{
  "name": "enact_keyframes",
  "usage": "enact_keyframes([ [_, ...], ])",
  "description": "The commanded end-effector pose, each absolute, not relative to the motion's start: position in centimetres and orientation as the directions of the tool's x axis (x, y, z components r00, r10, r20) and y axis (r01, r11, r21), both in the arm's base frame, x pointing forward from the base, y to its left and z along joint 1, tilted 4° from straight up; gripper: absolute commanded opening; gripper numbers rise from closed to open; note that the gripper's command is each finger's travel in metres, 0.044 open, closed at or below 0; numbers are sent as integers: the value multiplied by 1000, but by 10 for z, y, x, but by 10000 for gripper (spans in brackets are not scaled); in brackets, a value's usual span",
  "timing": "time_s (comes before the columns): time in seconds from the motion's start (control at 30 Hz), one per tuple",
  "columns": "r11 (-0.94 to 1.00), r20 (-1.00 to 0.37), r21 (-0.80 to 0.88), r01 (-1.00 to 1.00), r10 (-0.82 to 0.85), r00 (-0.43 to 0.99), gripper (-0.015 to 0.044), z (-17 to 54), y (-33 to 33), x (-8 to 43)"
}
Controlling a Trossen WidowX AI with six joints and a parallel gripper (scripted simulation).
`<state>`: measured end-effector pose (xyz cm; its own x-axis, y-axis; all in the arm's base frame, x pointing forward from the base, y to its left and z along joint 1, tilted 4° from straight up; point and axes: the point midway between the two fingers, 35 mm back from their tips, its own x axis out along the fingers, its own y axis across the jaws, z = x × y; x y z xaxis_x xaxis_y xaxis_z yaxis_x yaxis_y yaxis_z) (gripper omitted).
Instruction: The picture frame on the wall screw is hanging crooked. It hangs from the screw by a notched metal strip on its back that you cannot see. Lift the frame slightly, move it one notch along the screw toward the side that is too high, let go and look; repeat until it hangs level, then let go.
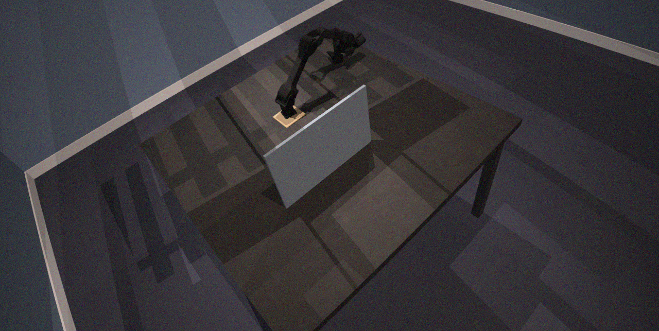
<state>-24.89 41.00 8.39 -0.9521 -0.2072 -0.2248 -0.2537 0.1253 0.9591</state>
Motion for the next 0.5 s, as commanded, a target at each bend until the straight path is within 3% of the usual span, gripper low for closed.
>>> enact_keyframes([
  [0.0, 126, -225, 959, -253, -204, -953, 374, 84, 411, -248],
  [0.17, 135, -226, 962, -236, -86, -970, 260, 103, 429, -201],
  [0.47, 153, -221, 970, -187, 250, -943, 260, 153, 448, -66],
])
